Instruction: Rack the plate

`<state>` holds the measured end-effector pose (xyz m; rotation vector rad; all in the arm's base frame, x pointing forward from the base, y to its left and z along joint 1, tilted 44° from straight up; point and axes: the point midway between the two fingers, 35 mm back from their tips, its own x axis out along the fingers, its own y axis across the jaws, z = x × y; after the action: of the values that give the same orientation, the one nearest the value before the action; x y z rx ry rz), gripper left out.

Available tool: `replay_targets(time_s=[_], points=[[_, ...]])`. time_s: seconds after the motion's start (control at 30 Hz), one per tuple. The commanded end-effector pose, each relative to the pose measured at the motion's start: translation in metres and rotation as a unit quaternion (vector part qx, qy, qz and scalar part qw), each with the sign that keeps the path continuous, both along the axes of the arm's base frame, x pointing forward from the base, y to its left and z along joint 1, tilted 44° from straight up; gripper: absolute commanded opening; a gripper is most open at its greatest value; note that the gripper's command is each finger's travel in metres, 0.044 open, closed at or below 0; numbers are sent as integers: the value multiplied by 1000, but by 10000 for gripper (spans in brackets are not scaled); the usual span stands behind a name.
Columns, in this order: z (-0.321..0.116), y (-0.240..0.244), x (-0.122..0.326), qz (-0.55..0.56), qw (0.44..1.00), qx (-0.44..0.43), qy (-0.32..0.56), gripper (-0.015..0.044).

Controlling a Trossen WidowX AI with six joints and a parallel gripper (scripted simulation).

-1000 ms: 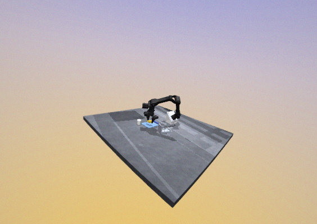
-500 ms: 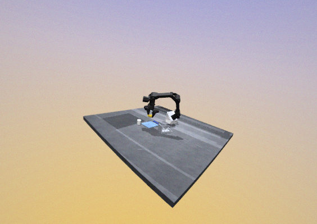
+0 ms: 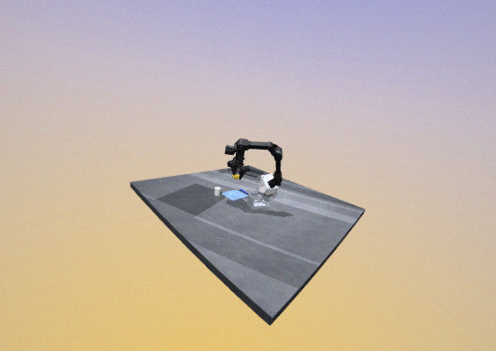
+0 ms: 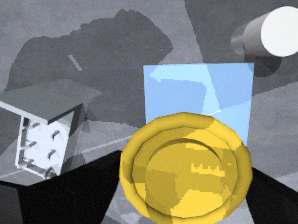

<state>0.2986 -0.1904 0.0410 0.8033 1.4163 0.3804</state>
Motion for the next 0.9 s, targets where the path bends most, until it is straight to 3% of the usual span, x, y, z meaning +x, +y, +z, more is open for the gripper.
replay_targets(time_s=[0.0, 0.43, 0.87], points=[[20, 10, -2, -40, 999, 1, 33, 0], [71, 52, -20, -207, 963, 28, 168, 0], [109, 97, -46, -364, 883, 63, 291, 0]])
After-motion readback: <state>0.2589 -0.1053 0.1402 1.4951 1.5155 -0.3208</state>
